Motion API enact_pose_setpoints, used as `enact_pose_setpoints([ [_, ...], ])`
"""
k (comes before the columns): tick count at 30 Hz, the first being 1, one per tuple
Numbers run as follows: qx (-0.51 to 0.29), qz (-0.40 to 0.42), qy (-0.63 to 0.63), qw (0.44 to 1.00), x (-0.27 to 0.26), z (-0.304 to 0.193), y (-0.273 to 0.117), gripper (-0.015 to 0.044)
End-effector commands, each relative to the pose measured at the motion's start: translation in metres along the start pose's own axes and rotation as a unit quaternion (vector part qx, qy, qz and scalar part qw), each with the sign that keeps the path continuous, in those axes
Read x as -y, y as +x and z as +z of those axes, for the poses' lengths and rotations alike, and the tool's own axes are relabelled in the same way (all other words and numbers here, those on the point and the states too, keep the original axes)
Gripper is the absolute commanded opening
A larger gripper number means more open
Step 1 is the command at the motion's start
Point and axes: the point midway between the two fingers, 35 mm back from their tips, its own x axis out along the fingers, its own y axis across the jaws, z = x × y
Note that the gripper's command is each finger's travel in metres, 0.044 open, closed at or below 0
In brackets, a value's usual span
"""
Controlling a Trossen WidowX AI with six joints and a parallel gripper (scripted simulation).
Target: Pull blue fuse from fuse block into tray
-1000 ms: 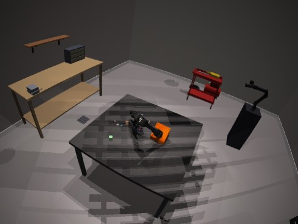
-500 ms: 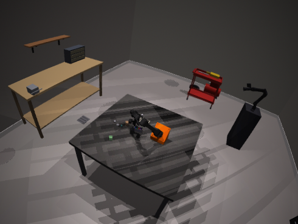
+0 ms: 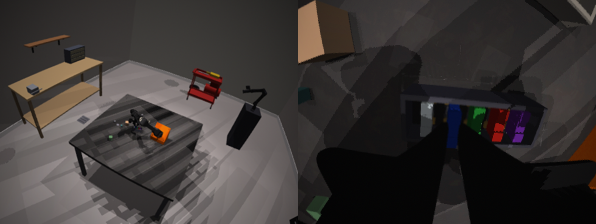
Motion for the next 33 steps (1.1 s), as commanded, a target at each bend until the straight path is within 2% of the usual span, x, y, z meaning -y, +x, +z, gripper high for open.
enact_pose_setpoints([
  [1,0.003,0.001,-0.004,1.000,-0.001,0.000,-0.004,0.0000],
  [33,0.003,0.001,-0.002,1.000,0.000,0.000,-0.020,0.0000],
])
